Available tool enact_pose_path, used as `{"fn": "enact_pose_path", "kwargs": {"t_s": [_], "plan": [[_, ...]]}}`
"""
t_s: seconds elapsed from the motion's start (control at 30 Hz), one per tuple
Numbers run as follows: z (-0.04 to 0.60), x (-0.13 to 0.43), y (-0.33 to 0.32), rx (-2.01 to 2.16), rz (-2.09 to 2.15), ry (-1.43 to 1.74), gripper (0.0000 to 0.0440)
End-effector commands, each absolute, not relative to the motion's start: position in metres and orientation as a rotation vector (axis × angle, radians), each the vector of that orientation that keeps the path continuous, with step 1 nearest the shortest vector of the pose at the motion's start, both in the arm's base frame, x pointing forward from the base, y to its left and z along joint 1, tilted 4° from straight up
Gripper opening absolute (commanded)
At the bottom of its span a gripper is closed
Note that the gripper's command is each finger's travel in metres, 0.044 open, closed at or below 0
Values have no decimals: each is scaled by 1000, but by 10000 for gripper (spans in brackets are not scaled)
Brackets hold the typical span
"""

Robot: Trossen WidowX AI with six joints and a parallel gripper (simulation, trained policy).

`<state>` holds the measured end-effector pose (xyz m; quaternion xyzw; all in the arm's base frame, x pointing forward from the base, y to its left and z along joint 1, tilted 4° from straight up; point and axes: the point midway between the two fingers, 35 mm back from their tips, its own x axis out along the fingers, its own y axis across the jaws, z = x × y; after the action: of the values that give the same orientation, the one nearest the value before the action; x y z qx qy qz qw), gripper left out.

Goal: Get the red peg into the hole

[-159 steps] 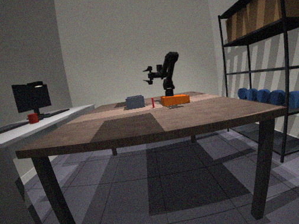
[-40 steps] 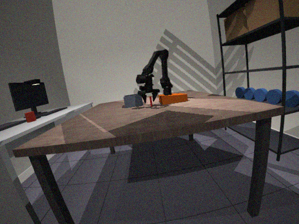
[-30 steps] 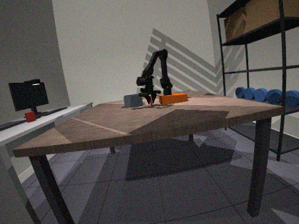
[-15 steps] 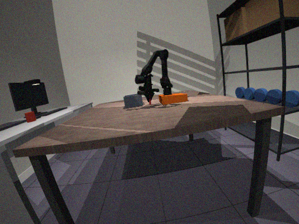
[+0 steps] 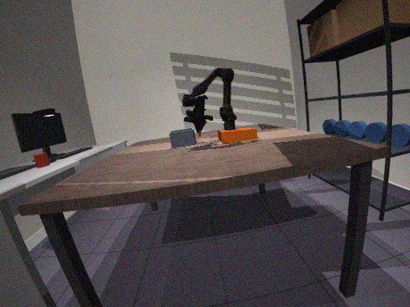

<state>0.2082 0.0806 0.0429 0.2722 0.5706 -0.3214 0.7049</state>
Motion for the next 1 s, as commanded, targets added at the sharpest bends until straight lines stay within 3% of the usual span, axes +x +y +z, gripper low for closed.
{"fn": "enact_pose_path", "kwargs": {"t_s": [0.0, 0.97], "plan": [[59, 220, 75, 590, -697, 1233, 0], [107, 290, -4, 634, -766, 1139, 0]]}}
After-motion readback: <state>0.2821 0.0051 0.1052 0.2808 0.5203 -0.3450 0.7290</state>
